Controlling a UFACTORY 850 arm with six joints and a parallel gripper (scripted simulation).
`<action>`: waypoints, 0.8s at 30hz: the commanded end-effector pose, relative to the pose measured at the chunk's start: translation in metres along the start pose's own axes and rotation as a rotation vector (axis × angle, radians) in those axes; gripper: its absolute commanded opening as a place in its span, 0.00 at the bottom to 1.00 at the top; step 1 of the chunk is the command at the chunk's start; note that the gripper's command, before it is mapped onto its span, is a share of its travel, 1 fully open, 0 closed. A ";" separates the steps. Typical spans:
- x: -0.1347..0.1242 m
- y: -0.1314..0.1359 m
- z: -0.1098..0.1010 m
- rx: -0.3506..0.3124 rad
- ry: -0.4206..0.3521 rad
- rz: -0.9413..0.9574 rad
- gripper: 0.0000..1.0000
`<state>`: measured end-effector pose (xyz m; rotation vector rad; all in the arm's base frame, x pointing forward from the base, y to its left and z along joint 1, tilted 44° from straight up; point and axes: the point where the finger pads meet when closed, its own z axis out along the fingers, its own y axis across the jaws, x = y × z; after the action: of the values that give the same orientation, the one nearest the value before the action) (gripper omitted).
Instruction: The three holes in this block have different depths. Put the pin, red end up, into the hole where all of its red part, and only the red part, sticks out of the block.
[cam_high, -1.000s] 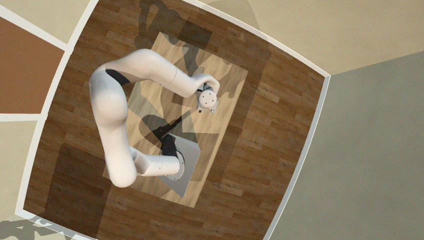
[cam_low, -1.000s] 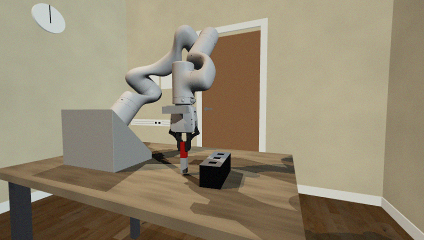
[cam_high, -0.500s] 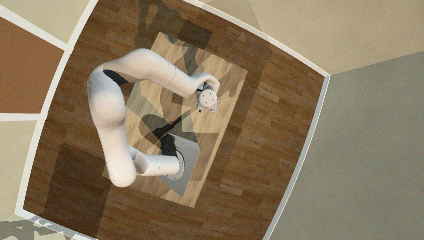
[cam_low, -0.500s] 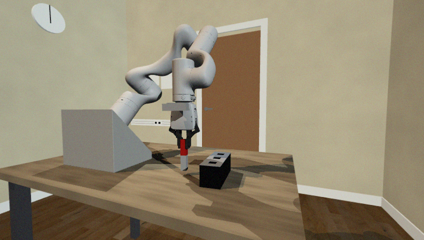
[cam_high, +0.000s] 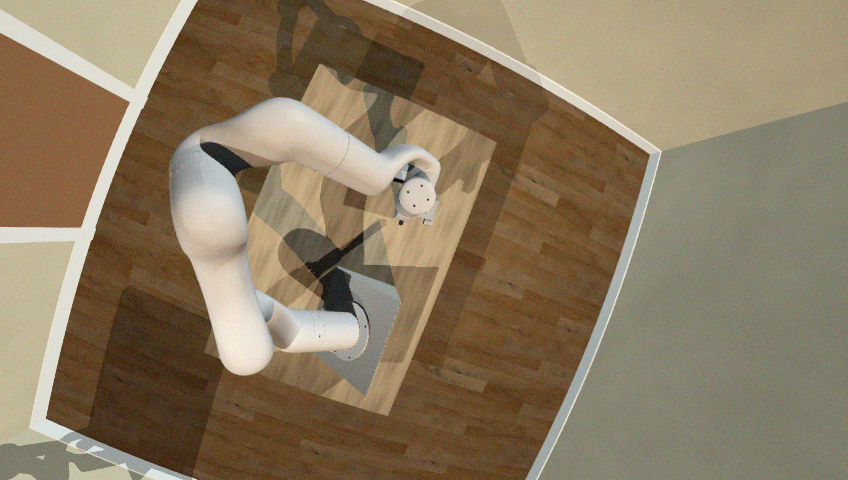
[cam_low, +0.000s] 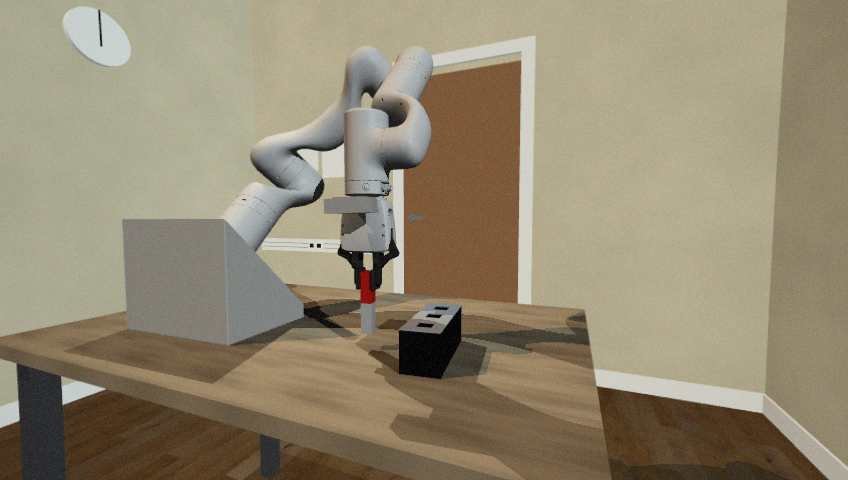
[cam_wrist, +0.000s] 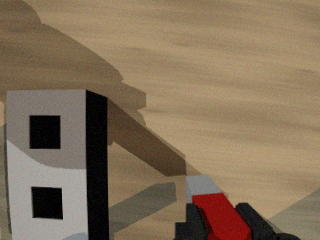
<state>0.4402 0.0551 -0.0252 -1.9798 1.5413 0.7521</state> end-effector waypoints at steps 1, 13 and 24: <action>0.000 -0.001 -0.001 0.002 0.001 -0.001 0.00; 0.000 -0.001 -0.016 0.001 0.001 -0.001 0.00; 0.000 0.000 -0.093 0.001 0.001 0.000 0.00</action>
<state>0.4423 0.0310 -0.0011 -1.9782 1.5427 0.7556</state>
